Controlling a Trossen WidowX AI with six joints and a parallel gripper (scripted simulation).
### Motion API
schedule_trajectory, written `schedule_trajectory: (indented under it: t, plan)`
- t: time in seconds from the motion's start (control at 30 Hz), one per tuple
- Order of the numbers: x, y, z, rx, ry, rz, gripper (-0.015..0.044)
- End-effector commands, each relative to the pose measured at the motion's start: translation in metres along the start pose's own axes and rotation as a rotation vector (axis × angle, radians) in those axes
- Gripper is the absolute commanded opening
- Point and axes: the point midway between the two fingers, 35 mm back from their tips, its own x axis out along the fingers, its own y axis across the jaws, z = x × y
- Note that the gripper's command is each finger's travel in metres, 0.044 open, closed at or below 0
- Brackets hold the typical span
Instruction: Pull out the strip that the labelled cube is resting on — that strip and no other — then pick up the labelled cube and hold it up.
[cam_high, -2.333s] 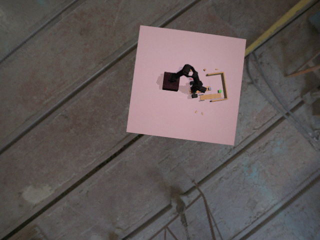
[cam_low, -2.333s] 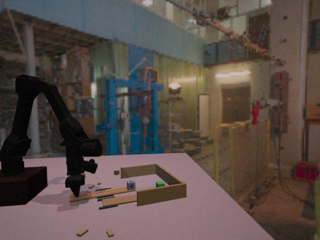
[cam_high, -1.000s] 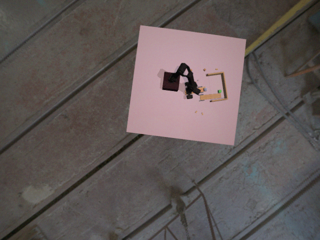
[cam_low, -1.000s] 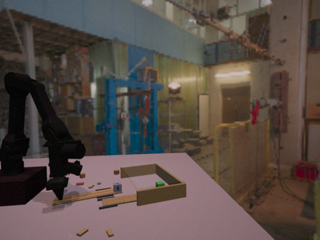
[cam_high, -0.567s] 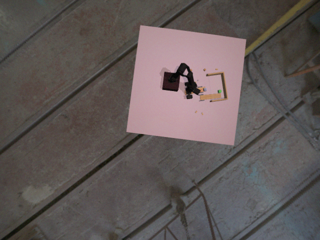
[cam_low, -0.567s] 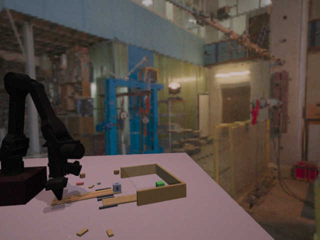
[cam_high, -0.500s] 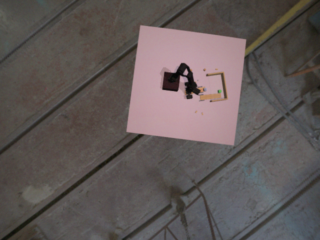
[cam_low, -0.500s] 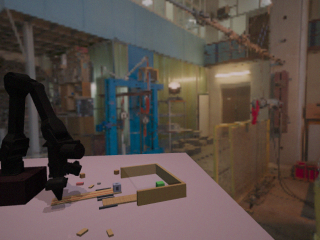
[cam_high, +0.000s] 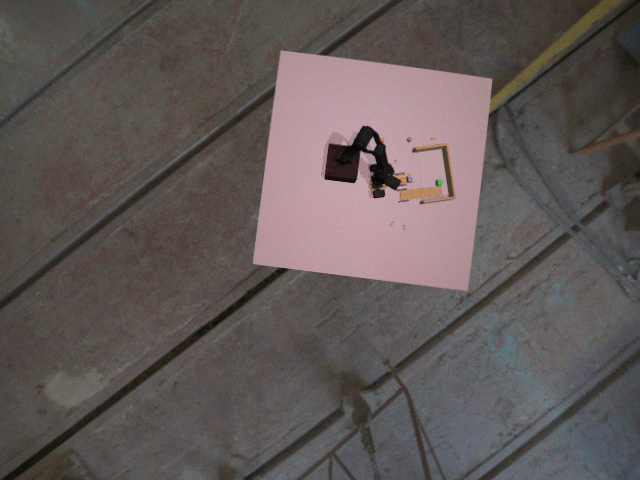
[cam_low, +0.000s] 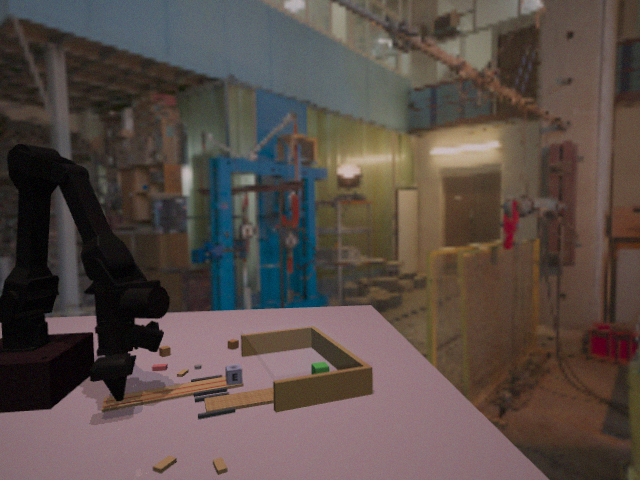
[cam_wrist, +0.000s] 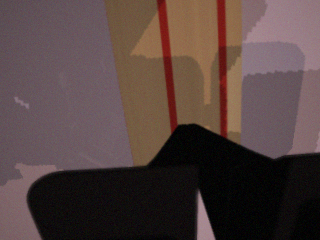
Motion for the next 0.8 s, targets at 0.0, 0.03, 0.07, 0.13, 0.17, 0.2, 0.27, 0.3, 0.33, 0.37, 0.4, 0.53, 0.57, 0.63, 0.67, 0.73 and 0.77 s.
schedule_trajectory:
  t: [0.0, 0.03, 0.07, 0.13, 0.17, 0.2, 0.27, 0.3, 0.33, 0.37, 0.4, 0.53, 0.57, 0.63, 0.67, 0.73, 0.77]
  plan:
    - [0.004, 0.005, -0.009, -0.001, 0.027, 0.013, 0.0]
    - [0.004, 0.005, -0.009, -0.001, 0.027, 0.013, 0.0]
    - [0.004, 0.005, -0.009, -0.001, 0.027, 0.013, 0.0]
    - [-0.002, 0.0, 0.0, 0.0, 0.001, 0.001, 0.0]
    - [-0.009, -0.001, 0.001, 0.0, 0.006, 0.003, 0.0]
    - [-0.02, -0.001, 0.002, 0.0, 0.013, 0.006, 0.0]
    - [-0.04, -0.001, 0.003, -0.001, 0.025, 0.011, 0.0]
    - [-0.042, -0.001, 0.002, -0.001, 0.026, 0.012, 0.0]
    - [-0.042, -0.001, 0.002, -0.001, 0.026, 0.012, 0.0]
    - [-0.042, -0.001, 0.002, -0.001, 0.026, 0.012, 0.0]
    - [-0.042, -0.001, 0.002, -0.001, 0.026, 0.012, 0.0]
    - [-0.041, 0.0, 0.023, 0.044, 0.024, 0.012, 0.0105]
    - [-0.041, 0.001, 0.028, 0.046, 0.024, 0.012, 0.0131]
    - [-0.041, 0.001, 0.034, 0.047, 0.023, 0.012, 0.0184]
    - [-0.041, 0.002, 0.038, 0.047, 0.023, 0.012, 0.021]
    - [-0.042, 0.002, 0.045, 0.047, 0.022, 0.012, 0.0263]
    - [-0.042, 0.003, 0.049, 0.047, 0.022, 0.012, 0.0289]
